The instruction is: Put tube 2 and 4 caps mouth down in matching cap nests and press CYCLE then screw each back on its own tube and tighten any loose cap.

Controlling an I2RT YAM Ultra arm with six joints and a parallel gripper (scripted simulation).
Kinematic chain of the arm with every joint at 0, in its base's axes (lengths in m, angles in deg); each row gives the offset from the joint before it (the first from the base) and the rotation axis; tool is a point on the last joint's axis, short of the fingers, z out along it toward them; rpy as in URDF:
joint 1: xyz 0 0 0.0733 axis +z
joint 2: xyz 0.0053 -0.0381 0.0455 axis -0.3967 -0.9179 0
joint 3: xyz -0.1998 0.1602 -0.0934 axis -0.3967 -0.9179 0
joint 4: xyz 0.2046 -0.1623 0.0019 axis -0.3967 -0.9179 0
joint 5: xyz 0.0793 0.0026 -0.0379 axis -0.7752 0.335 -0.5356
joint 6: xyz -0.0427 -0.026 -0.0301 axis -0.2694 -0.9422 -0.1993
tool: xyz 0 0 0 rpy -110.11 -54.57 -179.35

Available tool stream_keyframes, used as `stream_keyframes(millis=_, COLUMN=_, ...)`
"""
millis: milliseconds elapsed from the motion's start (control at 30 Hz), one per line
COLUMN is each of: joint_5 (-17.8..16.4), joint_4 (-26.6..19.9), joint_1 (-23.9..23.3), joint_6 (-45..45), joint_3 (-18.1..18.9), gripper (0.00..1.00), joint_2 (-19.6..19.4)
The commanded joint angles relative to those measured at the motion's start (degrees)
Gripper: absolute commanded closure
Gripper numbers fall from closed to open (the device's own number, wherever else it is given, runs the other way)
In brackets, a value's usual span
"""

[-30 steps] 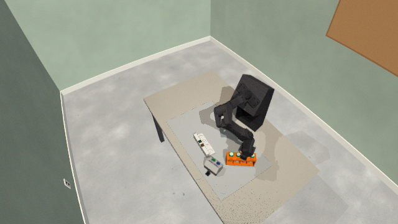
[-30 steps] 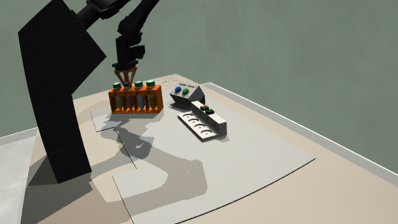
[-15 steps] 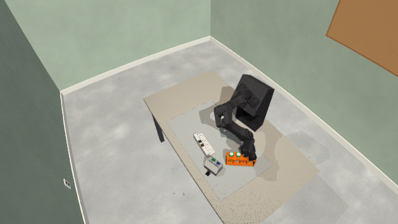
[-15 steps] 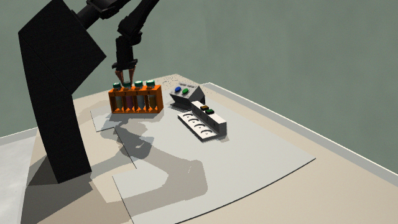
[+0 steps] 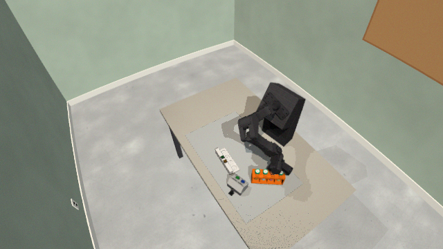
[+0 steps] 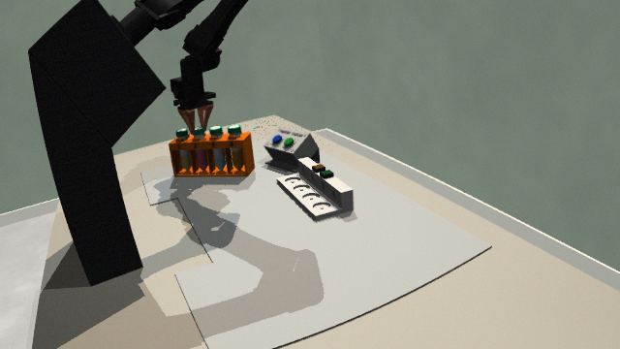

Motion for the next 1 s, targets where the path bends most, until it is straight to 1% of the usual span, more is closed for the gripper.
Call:
stream_keyframes(millis=0, joint_5=-0.04, joint_4=0.09, joint_1=0.27, joint_6=-14.03, joint_3=-0.06, gripper=1.00, joint_2=0.32)
stream_keyframes(millis=200, joint_5=-0.03, joint_4=0.06, joint_1=0.29, joint_6=-31.20, joint_3=-0.07, gripper=1.00, joint_2=0.35)
stream_keyframes(millis=267, joint_5=-0.03, joint_4=0.06, joint_1=0.29, joint_6=-31.20, joint_3=-0.07, gripper=1.00, joint_2=0.35)
stream_keyframes(millis=300, joint_5=-0.02, joint_4=0.04, joint_1=0.30, joint_6=-33.52, joint_3=-0.07, gripper=1.00, joint_2=0.36)
stream_keyframes(millis=500, joint_5=-0.03, joint_4=0.06, joint_1=0.29, joint_6=-33.53, joint_3=-0.08, gripper=1.00, joint_2=0.35)
stream_keyframes(millis=533, joint_5=-0.03, joint_4=0.06, joint_1=0.29, joint_6=-33.53, joint_3=-0.08, gripper=0.51, joint_2=0.35)
stream_keyframes(millis=933, joint_5=-0.03, joint_4=0.06, joint_1=0.29, joint_6=-33.53, joint_3=-0.07, gripper=0.51, joint_2=0.35)
stream_keyframes(millis=967, joint_5=-0.05, joint_4=0.10, joint_1=0.26, joint_6=-28.78, joint_3=-0.07, gripper=0.51, joint_2=0.32)
